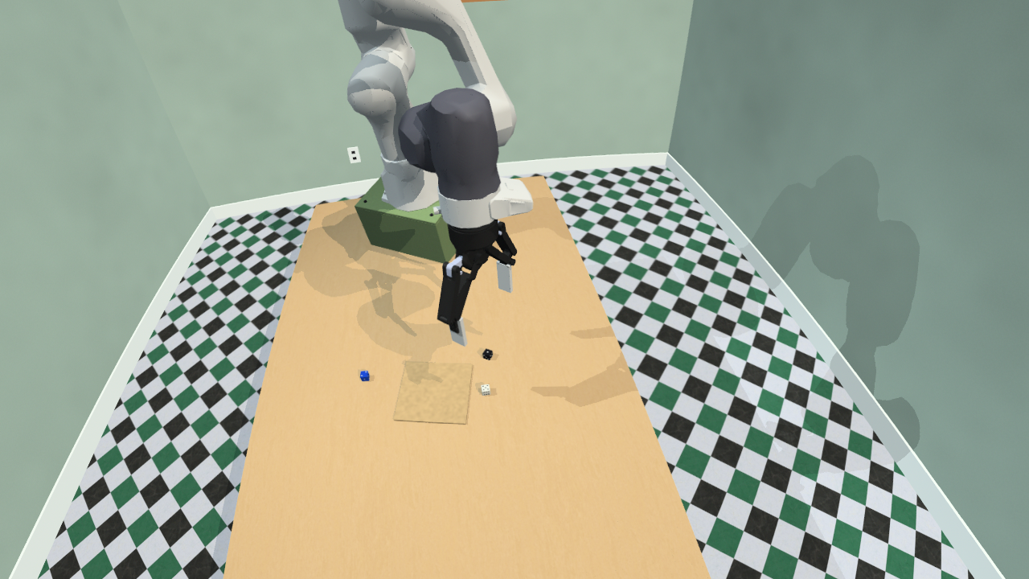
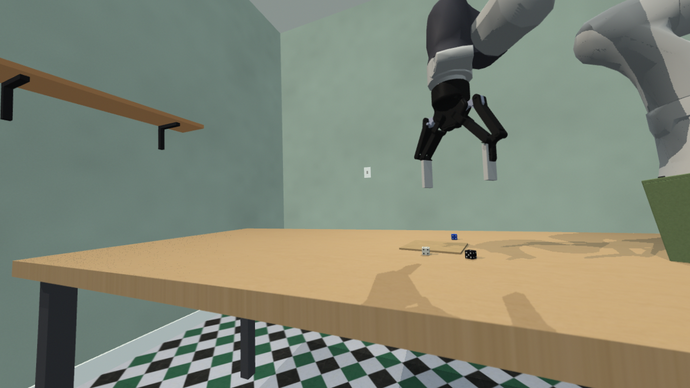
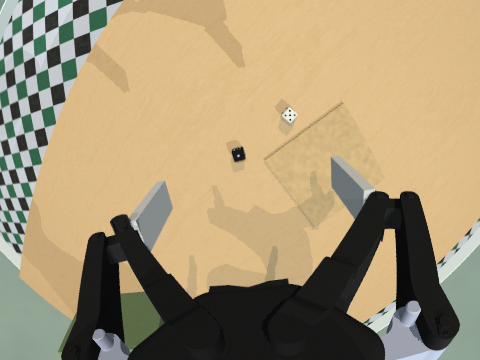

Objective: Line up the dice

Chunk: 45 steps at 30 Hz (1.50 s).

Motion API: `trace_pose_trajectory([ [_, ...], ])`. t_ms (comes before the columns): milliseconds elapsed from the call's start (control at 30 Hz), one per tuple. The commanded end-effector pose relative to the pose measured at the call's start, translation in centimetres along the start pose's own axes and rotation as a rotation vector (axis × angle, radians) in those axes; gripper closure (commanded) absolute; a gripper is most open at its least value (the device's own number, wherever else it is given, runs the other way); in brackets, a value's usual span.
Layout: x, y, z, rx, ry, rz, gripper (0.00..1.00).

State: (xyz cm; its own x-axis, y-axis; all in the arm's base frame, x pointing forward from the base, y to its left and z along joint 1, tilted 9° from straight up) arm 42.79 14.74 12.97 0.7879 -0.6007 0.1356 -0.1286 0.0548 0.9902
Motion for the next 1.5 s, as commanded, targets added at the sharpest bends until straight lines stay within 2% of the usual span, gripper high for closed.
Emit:
trace_pose_trajectory([
  [0, -0.3, 0.0, 0.2, -0.013, -0.073, 0.015, 0.0],
  [100, -0.5, 0.0, 0.3, -0.013, -0.059, 0.015, 0.0],
  [267, -1.9, -0.9, 1.2, -0.014, 0.102, 0.013, 0.0],
  [333, -2.0, -1.0, 1.3, -0.014, 0.117, 0.013, 0.0],
  [1233, -2.0, -1.0, 1.3, -0.014, 0.113, 0.013, 0.0],
  [1467, -1.9, -1.1, 1.3, -0.015, -0.012, 0.019, 0.0],
])
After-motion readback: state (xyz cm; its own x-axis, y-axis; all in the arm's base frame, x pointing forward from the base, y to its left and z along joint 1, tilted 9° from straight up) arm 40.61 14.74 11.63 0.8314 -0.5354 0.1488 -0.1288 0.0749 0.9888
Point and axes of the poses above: the point where the finger pads meet when closed, its own y axis back along the fingers, its own x axis across the jaws, z = x × y, the point moved 8 cm from there along y, back along the fingers, and after that the axes turned 1 degree about y, right-handed, at the moved point
